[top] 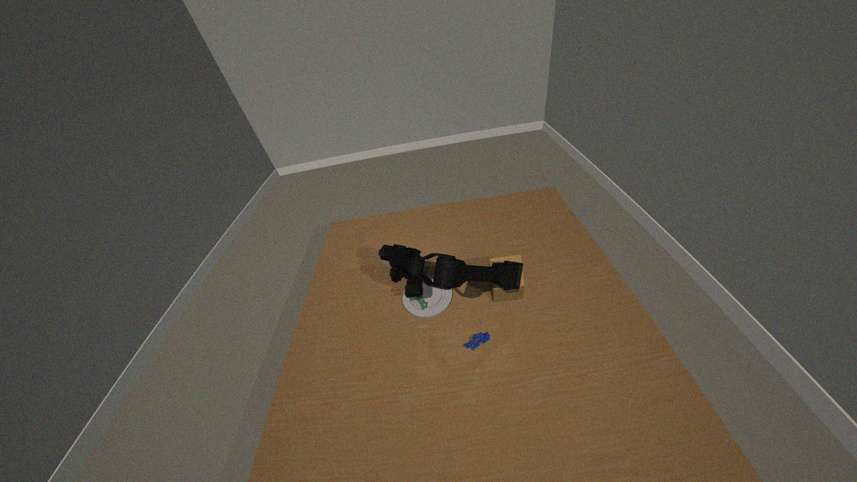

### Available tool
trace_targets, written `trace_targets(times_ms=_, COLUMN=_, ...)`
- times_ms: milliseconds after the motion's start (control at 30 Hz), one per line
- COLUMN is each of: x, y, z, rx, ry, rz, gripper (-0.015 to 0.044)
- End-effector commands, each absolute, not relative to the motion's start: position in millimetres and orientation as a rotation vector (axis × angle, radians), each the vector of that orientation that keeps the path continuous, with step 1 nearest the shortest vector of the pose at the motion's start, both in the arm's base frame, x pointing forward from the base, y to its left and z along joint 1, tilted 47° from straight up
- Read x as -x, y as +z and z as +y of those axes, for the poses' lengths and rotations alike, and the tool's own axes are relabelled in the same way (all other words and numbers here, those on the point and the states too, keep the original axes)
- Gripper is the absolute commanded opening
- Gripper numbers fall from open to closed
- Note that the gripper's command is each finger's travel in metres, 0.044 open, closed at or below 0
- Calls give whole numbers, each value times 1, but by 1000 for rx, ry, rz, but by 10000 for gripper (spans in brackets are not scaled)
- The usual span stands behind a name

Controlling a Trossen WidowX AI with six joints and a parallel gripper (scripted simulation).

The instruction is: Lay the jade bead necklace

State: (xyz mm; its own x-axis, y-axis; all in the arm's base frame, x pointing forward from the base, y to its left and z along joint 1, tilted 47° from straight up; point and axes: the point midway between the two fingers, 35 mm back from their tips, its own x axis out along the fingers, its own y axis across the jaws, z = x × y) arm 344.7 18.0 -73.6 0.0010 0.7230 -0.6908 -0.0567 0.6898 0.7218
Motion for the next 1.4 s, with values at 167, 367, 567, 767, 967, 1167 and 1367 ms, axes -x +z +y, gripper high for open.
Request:
trace_targets(times_ms=167, x=-321, y=-90, z=5, rx=-587, ry=670, rz=1459, gripper=0)
trace_targets(times_ms=367, x=-306, y=-98, z=-2, rx=-588, ry=672, rz=1459, gripper=0)
trace_targets(times_ms=567, x=-291, y=-105, z=-8, rx=-590, ry=674, rz=1459, gripper=0)
trace_targets(times_ms=767, x=-291, y=-105, z=-7, rx=-590, ry=674, rz=1459, gripper=0)
trace_targets(times_ms=967, x=-291, y=-110, z=-2, rx=-590, ry=675, rz=1459, gripper=0)
trace_targets(times_ms=1167, x=-292, y=-107, z=-5, rx=-585, ry=673, rz=1454, gripper=105)
trace_targets(times_ms=1367, x=-292, y=-107, z=-5, rx=-585, ry=673, rz=1454, gripper=263)
